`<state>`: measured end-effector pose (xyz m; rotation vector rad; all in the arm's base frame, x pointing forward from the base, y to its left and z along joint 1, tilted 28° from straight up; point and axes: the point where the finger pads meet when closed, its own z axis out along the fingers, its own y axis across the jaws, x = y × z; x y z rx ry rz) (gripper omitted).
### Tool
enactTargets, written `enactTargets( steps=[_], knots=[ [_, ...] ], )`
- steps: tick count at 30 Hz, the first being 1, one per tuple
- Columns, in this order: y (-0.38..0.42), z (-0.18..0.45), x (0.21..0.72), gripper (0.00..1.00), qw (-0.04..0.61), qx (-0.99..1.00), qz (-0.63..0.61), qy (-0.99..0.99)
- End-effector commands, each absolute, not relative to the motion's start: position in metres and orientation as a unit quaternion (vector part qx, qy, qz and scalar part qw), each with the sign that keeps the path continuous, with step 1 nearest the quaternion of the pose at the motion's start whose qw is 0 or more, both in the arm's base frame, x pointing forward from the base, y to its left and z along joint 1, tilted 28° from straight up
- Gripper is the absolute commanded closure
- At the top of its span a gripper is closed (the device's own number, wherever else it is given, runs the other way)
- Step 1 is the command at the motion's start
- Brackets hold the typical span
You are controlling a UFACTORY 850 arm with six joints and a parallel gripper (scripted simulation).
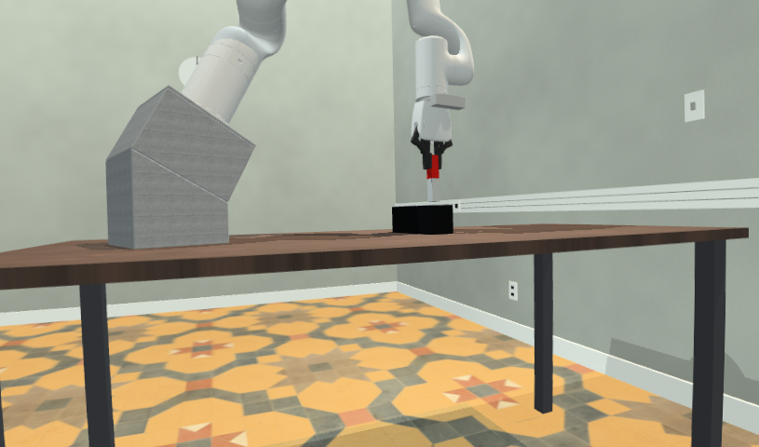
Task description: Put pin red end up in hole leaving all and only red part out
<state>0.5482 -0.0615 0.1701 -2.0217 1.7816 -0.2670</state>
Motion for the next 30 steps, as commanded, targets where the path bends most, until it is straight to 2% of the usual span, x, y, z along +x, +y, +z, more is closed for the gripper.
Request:
enactTargets(
  steps=[1,30],
  knots=[
    [-0.0618,0.1707,0.5491,1.00,0.216,-0.729,-0.097,0.642],
    [-0.0613,0.1669,0.5503,1.00,0.216,-0.729,-0.097,0.642]
  ],
)
